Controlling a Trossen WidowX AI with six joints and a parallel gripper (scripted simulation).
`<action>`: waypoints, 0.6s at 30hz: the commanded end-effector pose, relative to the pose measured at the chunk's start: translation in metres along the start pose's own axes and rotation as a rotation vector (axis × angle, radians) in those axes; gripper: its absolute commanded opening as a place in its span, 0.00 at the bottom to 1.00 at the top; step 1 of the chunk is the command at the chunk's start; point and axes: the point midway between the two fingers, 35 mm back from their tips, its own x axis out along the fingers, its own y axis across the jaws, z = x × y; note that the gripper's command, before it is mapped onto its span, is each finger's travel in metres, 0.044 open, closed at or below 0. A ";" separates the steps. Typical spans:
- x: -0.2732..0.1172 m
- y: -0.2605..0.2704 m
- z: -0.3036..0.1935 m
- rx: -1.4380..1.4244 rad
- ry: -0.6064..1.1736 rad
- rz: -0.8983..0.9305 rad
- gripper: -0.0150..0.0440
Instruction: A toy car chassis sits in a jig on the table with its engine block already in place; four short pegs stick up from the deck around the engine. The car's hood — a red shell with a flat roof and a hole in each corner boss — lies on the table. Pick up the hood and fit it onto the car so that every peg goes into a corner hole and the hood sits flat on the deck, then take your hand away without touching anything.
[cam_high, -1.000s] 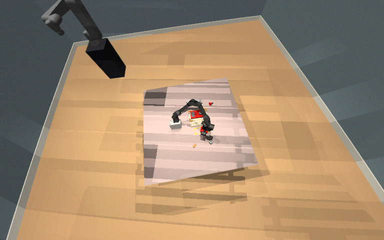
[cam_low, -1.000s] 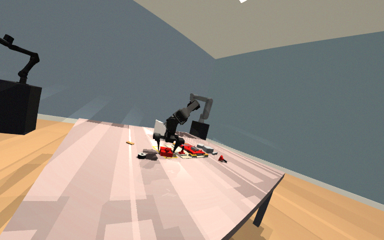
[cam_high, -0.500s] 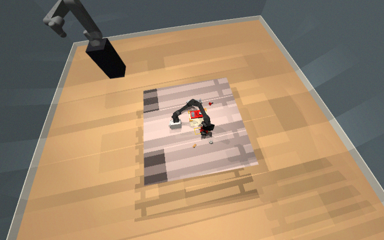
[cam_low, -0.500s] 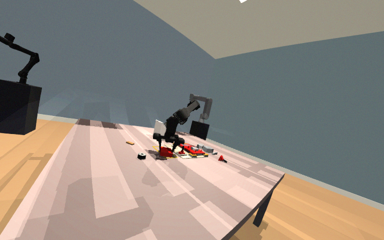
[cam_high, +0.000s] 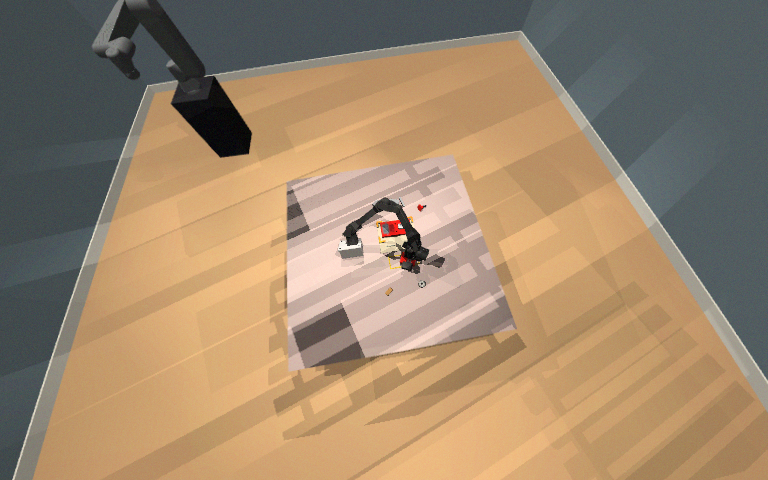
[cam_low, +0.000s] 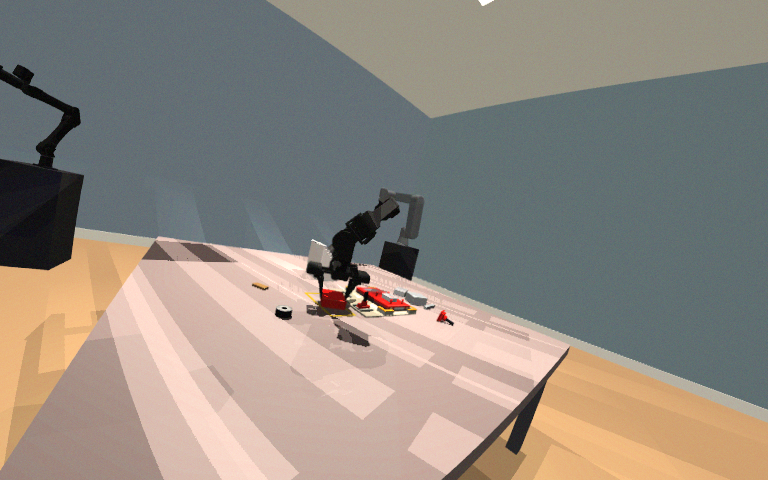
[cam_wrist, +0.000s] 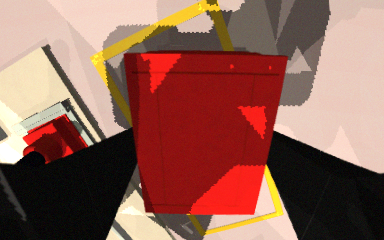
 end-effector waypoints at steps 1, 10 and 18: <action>-0.011 0.000 0.002 -0.007 -0.006 -0.007 0.25; -0.038 0.000 0.003 -0.007 -0.006 -0.008 0.25; -0.062 0.000 0.003 -0.007 -0.006 -0.009 0.25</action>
